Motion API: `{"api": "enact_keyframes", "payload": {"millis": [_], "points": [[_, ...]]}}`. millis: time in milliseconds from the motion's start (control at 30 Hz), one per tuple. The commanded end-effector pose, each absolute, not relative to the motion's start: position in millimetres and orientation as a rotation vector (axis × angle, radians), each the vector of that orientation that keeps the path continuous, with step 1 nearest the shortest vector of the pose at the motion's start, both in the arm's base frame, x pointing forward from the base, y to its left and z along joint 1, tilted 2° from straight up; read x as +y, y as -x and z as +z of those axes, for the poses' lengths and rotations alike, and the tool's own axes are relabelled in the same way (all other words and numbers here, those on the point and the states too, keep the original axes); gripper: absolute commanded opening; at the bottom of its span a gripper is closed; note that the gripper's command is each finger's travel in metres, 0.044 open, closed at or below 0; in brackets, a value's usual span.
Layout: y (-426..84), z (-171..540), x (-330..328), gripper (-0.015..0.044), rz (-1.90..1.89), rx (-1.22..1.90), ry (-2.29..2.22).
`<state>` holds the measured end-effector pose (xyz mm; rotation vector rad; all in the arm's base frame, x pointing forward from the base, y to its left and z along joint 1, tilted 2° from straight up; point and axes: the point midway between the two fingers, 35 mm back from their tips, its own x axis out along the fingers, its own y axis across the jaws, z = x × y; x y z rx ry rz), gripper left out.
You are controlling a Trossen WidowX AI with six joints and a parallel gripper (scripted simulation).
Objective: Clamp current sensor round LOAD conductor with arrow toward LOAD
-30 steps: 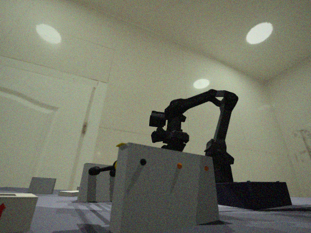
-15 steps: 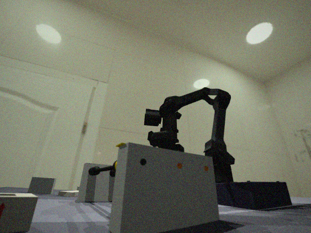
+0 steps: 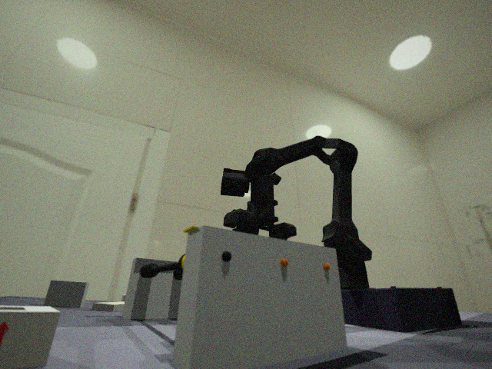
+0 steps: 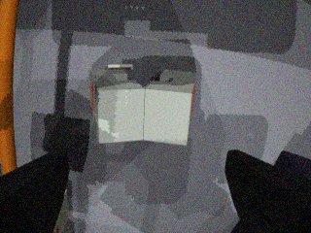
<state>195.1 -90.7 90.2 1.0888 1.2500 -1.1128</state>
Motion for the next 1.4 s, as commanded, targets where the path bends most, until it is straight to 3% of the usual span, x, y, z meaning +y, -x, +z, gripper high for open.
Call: {"api": "enact_keyframes", "payload": {"millis": [0, 1100, 1367], "points": [[-197.2, 85.2, -92.5, 0.032, -1.13, 1.236, -1.097], [-196.3, 35.5, -93.6, 0.032, -1.13, 1.236, -1.097], [-198.6, 40.0, -93.7, 0.0267, -1.124, 1.233, -1.101]]}}
